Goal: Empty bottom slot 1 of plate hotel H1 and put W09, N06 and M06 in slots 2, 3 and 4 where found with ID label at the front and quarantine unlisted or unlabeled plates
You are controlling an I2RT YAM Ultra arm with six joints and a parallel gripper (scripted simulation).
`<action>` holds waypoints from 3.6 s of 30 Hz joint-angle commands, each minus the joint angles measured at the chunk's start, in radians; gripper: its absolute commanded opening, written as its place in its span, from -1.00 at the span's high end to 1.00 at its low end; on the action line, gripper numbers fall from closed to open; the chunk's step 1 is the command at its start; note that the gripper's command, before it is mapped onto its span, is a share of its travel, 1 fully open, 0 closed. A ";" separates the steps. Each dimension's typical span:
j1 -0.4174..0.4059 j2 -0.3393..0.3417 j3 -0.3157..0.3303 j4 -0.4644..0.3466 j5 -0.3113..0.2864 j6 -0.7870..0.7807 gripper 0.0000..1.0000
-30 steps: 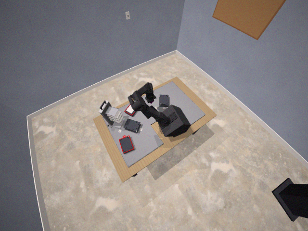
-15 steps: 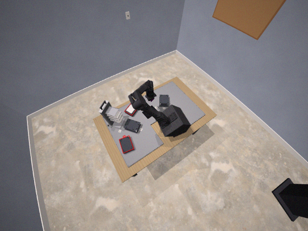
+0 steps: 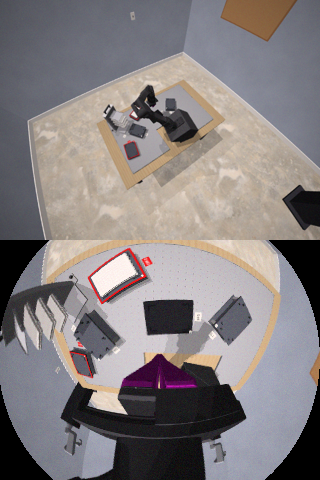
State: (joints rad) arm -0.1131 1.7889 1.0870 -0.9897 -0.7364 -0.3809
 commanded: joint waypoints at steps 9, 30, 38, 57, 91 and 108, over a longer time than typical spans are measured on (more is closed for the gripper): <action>0.036 -0.169 -0.117 0.115 -0.076 0.078 1.00; 0.153 -0.492 -0.372 0.495 -0.175 0.292 1.00; 0.122 -0.539 -0.465 0.652 -0.204 0.313 1.00; 0.086 -0.583 -0.707 1.159 -0.305 0.384 1.00; 0.264 -0.721 -0.882 1.620 -0.180 0.656 1.00; 0.491 -0.999 -0.850 1.383 0.038 0.733 1.00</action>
State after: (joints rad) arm 0.3477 0.8455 0.2012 0.4664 -0.7650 0.3286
